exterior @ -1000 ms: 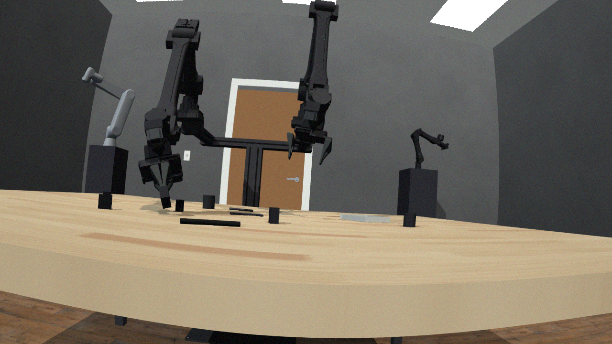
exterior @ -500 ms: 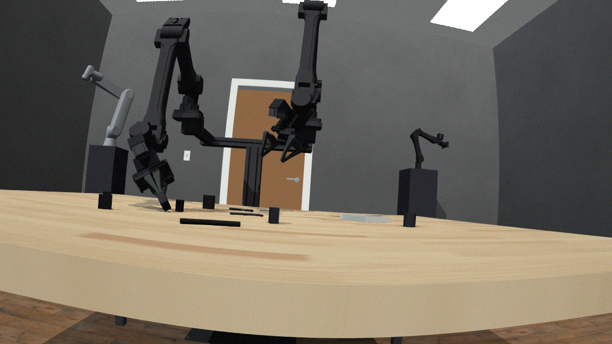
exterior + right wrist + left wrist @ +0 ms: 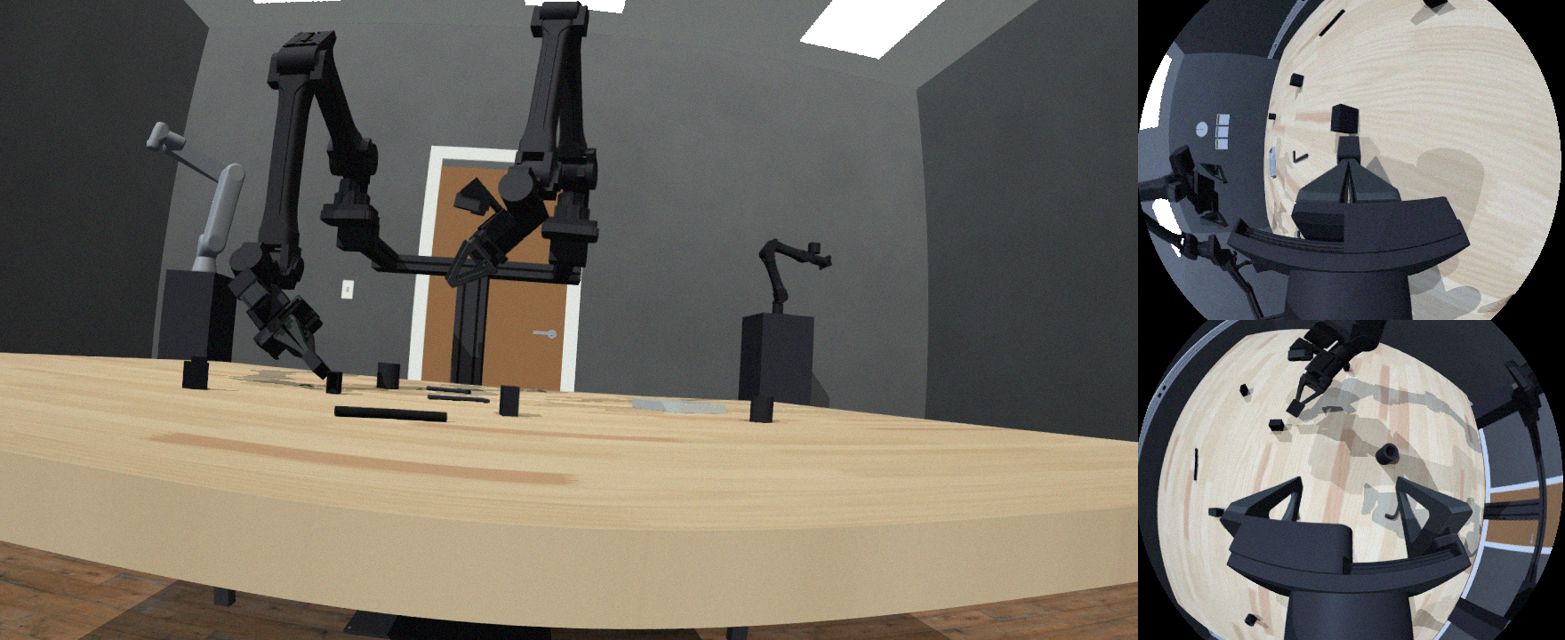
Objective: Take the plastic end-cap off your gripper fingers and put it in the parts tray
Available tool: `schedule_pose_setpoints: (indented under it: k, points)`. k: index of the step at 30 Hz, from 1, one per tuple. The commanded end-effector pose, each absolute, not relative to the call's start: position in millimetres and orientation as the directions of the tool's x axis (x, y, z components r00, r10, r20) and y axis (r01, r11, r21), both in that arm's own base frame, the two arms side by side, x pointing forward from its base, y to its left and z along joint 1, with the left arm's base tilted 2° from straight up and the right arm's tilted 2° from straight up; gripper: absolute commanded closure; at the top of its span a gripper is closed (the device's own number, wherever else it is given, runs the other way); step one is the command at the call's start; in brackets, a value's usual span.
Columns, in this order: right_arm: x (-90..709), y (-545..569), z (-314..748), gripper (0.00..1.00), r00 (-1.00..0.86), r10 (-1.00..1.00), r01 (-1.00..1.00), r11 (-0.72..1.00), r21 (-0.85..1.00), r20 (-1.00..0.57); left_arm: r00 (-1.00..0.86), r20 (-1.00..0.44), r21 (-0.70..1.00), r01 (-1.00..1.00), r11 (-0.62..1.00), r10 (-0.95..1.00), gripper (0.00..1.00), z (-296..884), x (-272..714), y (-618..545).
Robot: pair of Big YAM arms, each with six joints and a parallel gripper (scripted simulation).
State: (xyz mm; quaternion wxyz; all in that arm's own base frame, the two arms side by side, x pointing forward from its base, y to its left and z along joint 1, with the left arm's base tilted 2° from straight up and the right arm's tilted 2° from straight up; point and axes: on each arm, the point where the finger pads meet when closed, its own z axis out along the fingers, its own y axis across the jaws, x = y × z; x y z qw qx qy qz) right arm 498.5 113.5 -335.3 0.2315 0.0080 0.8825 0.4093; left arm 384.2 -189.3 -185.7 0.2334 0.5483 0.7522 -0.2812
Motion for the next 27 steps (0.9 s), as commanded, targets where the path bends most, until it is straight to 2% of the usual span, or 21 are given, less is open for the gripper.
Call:
schedule_pose_setpoints:
  k: [1, 6, 10, 14, 27]
  points:
    - [488.8, 98.7, -303.6, 1.00, -0.883, 0.273, -0.154, 0.602, 0.784, -0.383, -0.026, -0.721, -0.070, 0.997, -0.035, 0.693, 0.00, -186.6, 379.2, -223.0]
    - [440.0, 93.7, -286.8, 1.00, -0.908, 0.309, -0.099, 0.499, 0.861, -0.283, 0.125, -0.796, -0.003, 0.978, -0.209, 0.593, 0.00, -175.7, 364.8, -257.7]
    - [396.1, 91.7, -269.1, 1.00, -0.925, 0.331, -0.043, 0.399, 0.916, -0.188, 0.172, -0.834, 0.023, 0.960, -0.278, 0.525, 0.00, -168.4, 356.3, -276.0]
    - [359.5, 91.3, -246.8, 1.00, -0.934, 0.341, -0.001, 0.301, 0.953, -0.109, 0.155, -0.849, 0.006, 0.958, -0.285, 0.504, 0.00, -164.9, 353.1, -282.9]
    - [321.2, 90.9, -212.7, 1.00, -0.942, 0.331, 0.008, 0.169, 0.986, -0.049, 0.146, -0.851, 0.004, 0.962, -0.273, 0.505, 0.00, -165.5, 357.8, -280.3]
